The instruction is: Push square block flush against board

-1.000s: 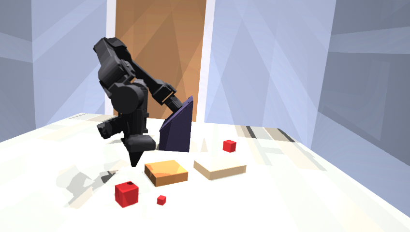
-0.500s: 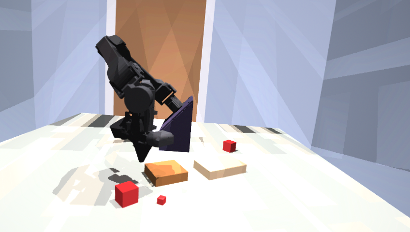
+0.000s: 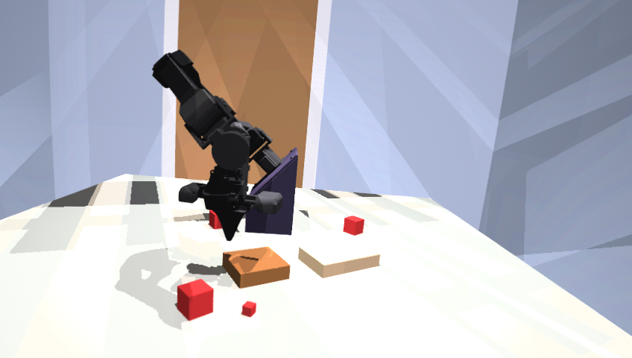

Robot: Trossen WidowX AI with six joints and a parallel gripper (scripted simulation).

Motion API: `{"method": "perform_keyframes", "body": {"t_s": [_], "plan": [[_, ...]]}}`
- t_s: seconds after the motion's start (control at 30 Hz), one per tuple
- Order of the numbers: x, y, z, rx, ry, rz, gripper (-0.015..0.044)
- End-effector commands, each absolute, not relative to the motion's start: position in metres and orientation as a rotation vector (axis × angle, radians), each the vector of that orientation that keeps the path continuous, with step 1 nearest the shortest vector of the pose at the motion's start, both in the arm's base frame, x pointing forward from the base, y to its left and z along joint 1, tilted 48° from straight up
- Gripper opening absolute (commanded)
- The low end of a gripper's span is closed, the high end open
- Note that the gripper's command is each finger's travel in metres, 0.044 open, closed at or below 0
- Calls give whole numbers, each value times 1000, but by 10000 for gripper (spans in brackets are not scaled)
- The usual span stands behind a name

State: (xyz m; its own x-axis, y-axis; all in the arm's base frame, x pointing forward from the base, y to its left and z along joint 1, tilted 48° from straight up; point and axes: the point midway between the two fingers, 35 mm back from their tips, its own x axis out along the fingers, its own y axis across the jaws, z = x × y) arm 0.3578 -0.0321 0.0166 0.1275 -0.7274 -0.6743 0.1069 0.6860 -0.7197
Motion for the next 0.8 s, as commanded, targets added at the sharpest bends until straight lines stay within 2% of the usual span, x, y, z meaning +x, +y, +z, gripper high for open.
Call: {"method": "perform_keyframes", "body": {"t_s": [0.0, 0.53, 0.77], "plan": [[345, -31, 14, -686, 1364, -575, 0], [291, -34, 2, -1122, 1539, -196, 0], [291, -40, -5, -1135, 1544, -181, 0]]}}
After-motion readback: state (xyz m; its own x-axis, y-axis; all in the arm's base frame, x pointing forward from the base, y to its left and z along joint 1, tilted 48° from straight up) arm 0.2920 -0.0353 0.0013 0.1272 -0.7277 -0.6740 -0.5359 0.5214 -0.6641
